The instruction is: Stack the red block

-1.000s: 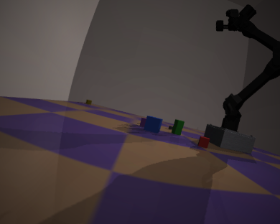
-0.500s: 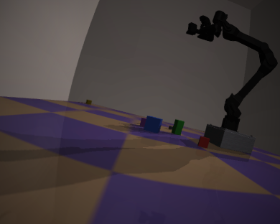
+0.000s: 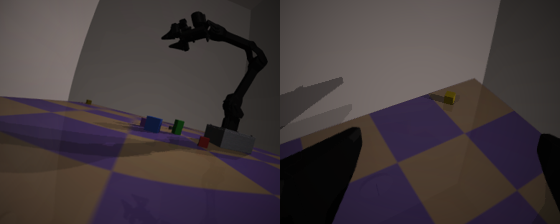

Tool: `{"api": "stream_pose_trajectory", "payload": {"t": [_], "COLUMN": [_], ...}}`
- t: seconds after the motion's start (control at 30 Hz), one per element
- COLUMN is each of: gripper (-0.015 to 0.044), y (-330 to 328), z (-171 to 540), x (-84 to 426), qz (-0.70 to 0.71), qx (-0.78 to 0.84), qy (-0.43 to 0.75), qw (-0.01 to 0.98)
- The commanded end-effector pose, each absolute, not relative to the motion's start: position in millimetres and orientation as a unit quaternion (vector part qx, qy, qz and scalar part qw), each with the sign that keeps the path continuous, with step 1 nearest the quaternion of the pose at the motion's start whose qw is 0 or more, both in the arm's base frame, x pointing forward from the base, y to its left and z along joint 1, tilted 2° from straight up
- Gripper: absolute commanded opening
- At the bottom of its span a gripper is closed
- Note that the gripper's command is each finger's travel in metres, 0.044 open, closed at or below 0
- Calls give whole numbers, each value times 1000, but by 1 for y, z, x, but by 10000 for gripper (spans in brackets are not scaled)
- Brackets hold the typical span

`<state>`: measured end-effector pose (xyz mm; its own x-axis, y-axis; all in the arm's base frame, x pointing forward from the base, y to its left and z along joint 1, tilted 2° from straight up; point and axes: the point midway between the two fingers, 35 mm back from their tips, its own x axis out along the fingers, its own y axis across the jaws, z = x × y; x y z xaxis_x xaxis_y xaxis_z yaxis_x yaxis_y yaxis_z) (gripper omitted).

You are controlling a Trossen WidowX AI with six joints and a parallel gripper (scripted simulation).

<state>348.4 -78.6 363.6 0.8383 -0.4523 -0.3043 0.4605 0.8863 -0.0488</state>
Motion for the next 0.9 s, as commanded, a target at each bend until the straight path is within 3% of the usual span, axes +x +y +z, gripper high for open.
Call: {"api": "stream_pose_trajectory", "payload": {"t": [0.0,0.4,0.87], "gripper": [440,440,440], "y": [-40,84,170], "z": [322,199,79], "x": [361,341,224], "qz": [-184,-62,-63], "qx": [47,126,125], "qy": [212,411,649], "qw": [959,901,748]}}
